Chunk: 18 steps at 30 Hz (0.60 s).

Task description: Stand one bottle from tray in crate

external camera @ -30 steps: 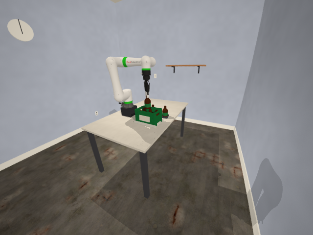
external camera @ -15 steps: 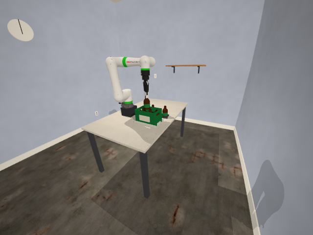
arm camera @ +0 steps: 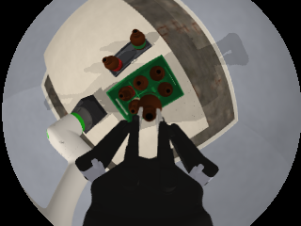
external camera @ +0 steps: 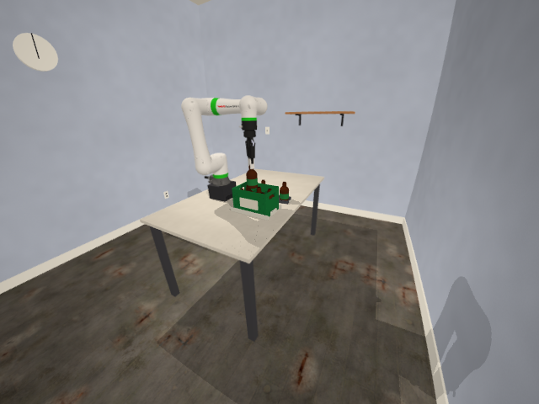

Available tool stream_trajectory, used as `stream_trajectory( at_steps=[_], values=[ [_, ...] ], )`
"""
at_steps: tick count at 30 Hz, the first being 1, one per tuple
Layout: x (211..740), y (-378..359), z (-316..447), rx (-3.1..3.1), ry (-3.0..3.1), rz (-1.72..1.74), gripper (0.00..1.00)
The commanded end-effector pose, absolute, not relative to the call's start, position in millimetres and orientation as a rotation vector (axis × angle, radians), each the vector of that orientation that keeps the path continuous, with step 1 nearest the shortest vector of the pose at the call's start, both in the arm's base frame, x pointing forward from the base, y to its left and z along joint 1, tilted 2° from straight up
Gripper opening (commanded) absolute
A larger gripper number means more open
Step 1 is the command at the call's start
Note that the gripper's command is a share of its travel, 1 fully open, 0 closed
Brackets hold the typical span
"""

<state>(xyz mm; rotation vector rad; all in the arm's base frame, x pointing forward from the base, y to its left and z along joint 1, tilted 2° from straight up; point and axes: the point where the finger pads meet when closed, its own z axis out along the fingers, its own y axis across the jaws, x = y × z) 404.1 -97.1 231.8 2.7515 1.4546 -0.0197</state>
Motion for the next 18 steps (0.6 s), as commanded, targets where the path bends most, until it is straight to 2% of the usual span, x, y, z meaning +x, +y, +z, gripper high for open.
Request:
stream_trajectory(
  at_steps=[1, 18],
  values=[
    [404.3, -98.4, 232.1, 2.751, 1.455, -0.019, 0.00],
    [404.2, -102.4, 232.2, 2.751, 1.455, -0.019, 0.00]
  ],
)
